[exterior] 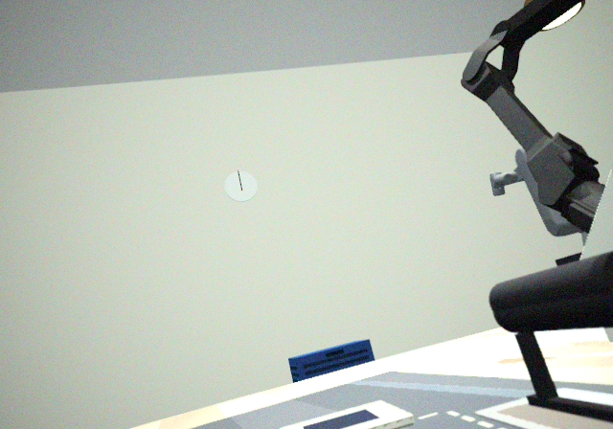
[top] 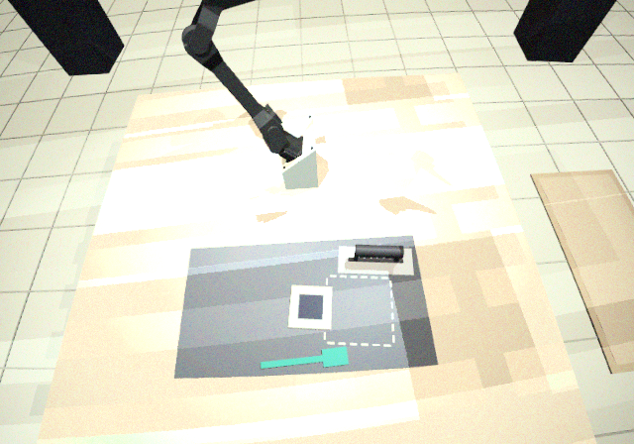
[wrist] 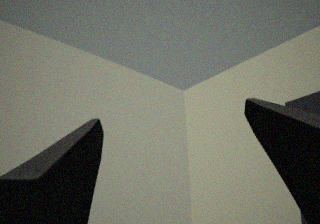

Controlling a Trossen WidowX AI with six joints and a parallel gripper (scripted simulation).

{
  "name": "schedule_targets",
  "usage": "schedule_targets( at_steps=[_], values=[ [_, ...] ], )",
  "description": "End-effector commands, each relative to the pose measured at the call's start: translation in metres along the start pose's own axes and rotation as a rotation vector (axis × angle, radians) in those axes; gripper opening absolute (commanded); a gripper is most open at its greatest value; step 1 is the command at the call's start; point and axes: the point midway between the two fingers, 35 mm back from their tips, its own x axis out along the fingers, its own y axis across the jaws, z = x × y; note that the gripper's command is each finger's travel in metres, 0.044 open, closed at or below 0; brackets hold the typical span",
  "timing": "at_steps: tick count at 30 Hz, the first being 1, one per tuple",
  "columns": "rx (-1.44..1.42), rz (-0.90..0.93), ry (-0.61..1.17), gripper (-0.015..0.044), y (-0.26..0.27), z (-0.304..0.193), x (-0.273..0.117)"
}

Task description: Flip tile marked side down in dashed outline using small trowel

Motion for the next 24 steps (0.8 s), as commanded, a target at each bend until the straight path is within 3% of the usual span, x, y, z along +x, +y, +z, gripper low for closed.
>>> schedule_targets(
  at_steps=[1,11,21,24],
  values=[
    [0.0,0.0,0.0,0.0374,0.0,0.0,0.0],
    [0.0,0.0,0.0,0.0111,0.0,0.0,0.0],
    [0.0,0.0,0.0,0.01,0.0,0.0,0.0],
    [0.0,0.0,0.0,0.0021,0.0,0.0,0.0]
  ],
)
